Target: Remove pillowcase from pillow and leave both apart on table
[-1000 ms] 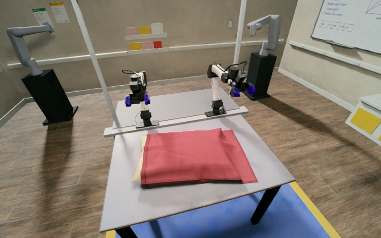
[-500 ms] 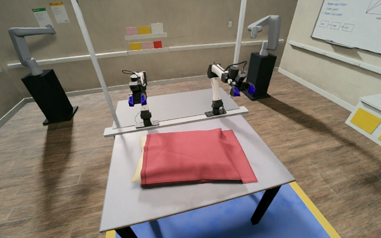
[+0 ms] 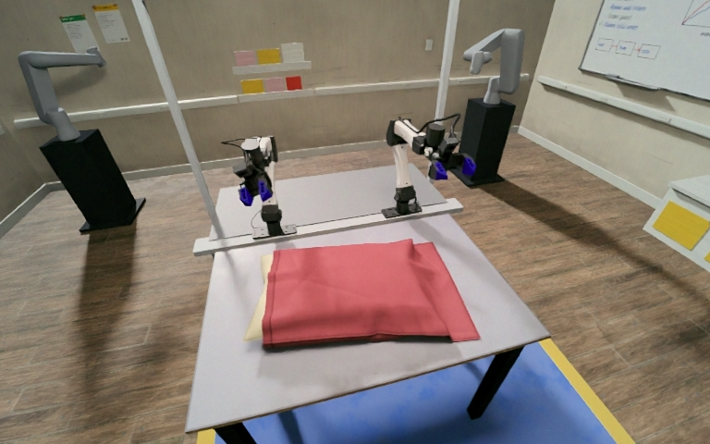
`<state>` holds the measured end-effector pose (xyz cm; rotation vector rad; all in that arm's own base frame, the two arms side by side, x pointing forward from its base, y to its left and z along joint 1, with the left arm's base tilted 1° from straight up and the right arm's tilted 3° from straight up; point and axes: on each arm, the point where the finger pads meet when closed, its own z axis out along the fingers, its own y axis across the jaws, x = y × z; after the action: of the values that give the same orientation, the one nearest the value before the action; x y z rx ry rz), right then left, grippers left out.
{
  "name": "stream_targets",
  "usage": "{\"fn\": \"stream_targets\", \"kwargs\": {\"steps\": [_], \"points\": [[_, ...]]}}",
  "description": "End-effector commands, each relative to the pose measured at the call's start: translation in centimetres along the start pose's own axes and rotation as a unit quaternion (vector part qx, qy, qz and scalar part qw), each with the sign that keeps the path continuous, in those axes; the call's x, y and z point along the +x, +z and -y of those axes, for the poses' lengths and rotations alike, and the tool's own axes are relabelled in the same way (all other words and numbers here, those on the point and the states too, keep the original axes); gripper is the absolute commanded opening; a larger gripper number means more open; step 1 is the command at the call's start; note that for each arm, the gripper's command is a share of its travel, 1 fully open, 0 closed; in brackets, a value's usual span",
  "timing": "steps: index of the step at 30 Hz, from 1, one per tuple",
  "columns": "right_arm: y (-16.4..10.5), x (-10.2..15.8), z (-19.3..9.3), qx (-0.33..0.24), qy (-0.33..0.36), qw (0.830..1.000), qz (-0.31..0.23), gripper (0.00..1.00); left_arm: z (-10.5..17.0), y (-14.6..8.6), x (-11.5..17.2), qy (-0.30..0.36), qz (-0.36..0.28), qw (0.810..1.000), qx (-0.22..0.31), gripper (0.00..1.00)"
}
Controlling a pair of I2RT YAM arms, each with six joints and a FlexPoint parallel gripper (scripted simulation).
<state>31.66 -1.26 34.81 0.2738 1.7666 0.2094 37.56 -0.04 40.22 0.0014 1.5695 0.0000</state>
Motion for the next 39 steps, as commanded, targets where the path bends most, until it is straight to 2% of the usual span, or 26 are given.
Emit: {"fn": "stream_targets", "kwargs": {"steps": [1, 3, 4, 8, 13, 17, 19, 20, 27, 31, 34, 36, 37, 38, 39], "points": [[-1.1, 3.3, 1.3, 0.011, 0.062, 0.996, -0.067, 0.45, -0.2, -0.6, -2.6, -0.004, 0.033, 0.999, 0.000, 1.00], [-1.5, 3.4, 1.4, 0.014, 0.074, 0.995, -0.071, 0.45, -0.2, -0.6, -2.6, -0.004, 0.033, 0.999, 0.000, 1.00], [-1.9, 4.6, 1.8, 0.021, 0.089, 0.992, -0.085, 0.45, -0.2, -0.6, -2.6, -0.004, 0.033, 0.999, 0.000, 1.00], [-3.5, 6.7, 2.8, 0.044, 0.145, 0.982, -0.114, 0.45, -0.2, -0.6, -2.6, -0.004, 0.033, 0.999, 0.000, 1.00], [-5.7, 9.5, 3.9, 0.075, 0.217, 0.962, -0.146, 0.45, -0.2, -0.6, -2.6, -0.004, 0.033, 0.999, 0.000, 1.00], [-7.3, 11.7, 4.8, 0.105, 0.277, 0.940, -0.168, 0.45, -0.2, -0.6, -2.6, -0.004, 0.033, 0.999, 0.000, 1.00], [-7.3, 11.7, 4.8, 0.105, 0.277, 0.940, -0.168, 0.45, -0.2, -0.6, -2.6, -0.004, 0.033, 0.999, 0.000, 1.00], [-7.7, 12.2, 4.9, 0.112, 0.291, 0.935, -0.171, 0.45, -0.2, -0.6, -2.6, -0.004, 0.033, 0.999, 0.000, 1.00], [-10.4, 16.2, 6.3, 0.175, 0.401, 0.878, -0.195, 0.45, -0.2, -0.6, -2.6, -0.004, 0.033, 0.999, 0.000, 1.00], [-11.5, 18.6, 6.9, 0.213, 0.470, 0.832, -0.204, 0.45, -0.2, -0.6, -2.6, -0.004, 0.033, 0.999, 0.000, 1.00], [-11.7, 20.5, 7.3, 0.240, 0.533, 0.783, -0.212, 0.45, -0.2, -0.6, -2.6, -0.004, 0.033, 0.999, 0.000, 1.00], [-11.7, 20.5, 7.3, 0.240, 0.533, 0.783, -0.212, 0.45, -0.2, -0.6, -2.6, -0.004, 0.033, 0.999, 0.000, 1.00], [-11.9, 20.9, 7.3, 0.247, 0.552, 0.768, -0.210, 0.45, -0.2, -0.6, -2.6, -0.004, 0.033, 0.999, 0.000, 1.00], [-11.4, 21.8, 7.7, 0.259, 0.575, 0.744, -0.221, 0.45, -0.2, -0.6, -2.6, -0.004, 0.033, 0.999, 0.000, 1.00], [-10.5, 21.5, 7.9, 0.251, 0.589, 0.738, -0.213, 0.45, -0.2, -0.6, -2.6, -0.004, 0.033, 0.999, 0.000, 1.00]]}}
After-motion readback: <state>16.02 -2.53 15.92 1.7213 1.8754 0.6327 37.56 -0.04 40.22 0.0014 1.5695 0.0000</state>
